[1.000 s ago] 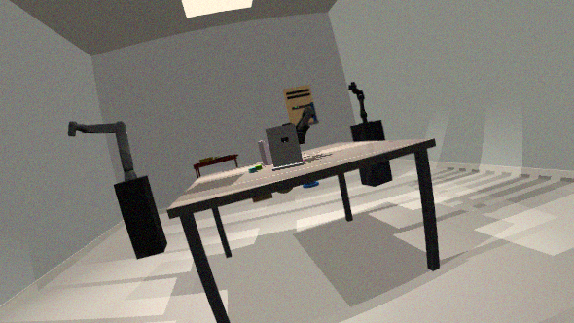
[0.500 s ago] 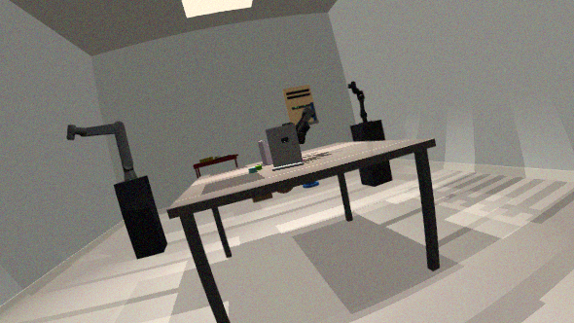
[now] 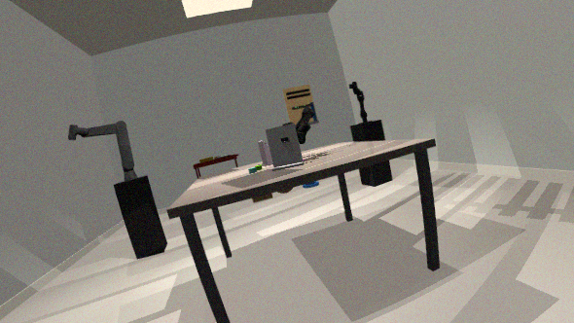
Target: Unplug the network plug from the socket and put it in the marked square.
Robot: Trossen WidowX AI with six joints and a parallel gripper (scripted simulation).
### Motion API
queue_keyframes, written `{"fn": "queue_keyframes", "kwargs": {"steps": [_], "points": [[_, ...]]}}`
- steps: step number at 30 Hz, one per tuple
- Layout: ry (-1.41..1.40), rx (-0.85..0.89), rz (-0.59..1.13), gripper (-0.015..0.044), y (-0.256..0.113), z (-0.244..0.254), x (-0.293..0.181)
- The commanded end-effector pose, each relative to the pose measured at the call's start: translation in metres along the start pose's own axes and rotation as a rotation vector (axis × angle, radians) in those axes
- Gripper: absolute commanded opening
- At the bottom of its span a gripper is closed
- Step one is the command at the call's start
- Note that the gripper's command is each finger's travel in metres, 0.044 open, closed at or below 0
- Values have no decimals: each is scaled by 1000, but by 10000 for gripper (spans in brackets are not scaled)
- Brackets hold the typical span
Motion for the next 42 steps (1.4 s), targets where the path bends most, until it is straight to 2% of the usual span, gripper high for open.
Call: {"fn": "queue_keyframes", "kwargs": {"steps": [1, 42], "points": [[4, -1, 3, 0, -3, 0, -1], [4, 0, 4, 0, -24, 0, -4]]}}
Point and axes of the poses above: the point midway between the two fingers, 35 mm back from their tips, its own y axis out along the fingers, its own z axis across the jaws, x = y × z, the point moved 4 cm from there along -y, back along the fingers
